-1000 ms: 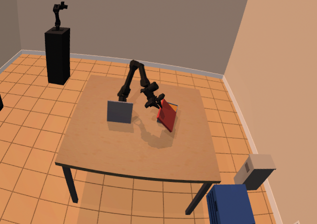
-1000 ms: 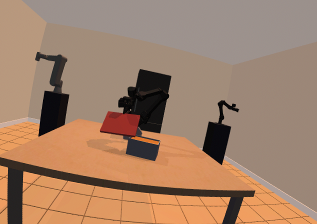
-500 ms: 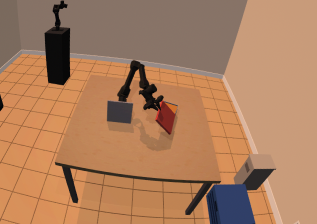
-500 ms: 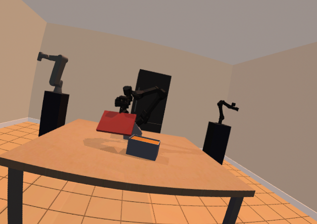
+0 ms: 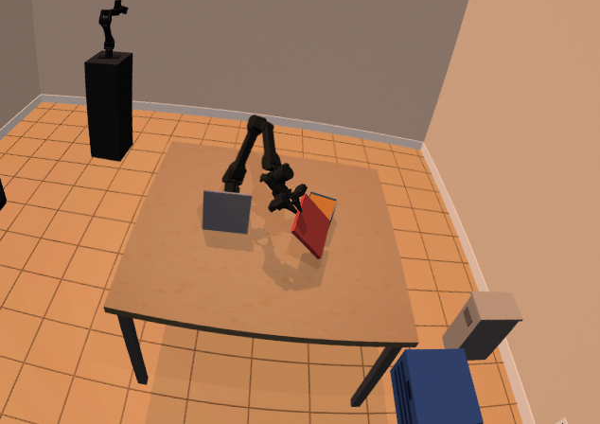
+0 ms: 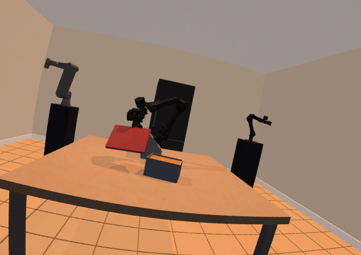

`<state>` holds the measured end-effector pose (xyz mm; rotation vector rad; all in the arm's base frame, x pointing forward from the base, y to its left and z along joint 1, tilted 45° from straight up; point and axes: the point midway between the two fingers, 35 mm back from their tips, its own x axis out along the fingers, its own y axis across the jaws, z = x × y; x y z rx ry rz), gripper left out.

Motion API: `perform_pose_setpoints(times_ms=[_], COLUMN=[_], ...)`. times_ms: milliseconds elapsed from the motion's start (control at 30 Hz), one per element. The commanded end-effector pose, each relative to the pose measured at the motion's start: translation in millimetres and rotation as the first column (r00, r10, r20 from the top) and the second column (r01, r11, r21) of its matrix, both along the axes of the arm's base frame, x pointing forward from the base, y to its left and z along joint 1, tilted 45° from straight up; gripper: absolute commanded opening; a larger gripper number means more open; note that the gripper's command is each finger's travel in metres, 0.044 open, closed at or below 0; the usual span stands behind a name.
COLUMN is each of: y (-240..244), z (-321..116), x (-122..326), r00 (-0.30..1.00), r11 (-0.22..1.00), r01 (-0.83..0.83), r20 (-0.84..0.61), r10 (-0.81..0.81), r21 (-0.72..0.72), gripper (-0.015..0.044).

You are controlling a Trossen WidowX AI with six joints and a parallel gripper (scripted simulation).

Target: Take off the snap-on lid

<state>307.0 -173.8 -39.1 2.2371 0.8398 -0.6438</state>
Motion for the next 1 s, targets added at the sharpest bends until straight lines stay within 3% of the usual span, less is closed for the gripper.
perform_pose_setpoints(times_ms=[0,967], y=[-8,-50], z=[-3,-39], x=[-1,-19], r00=[1.0,1.0], r11=[1.0,1.0], r01=[-0.001,-0.001], r20=[0.012,0.011], r10=[0.001,0.001], r21=[-0.007,-0.011], gripper=[0.0,0.0])
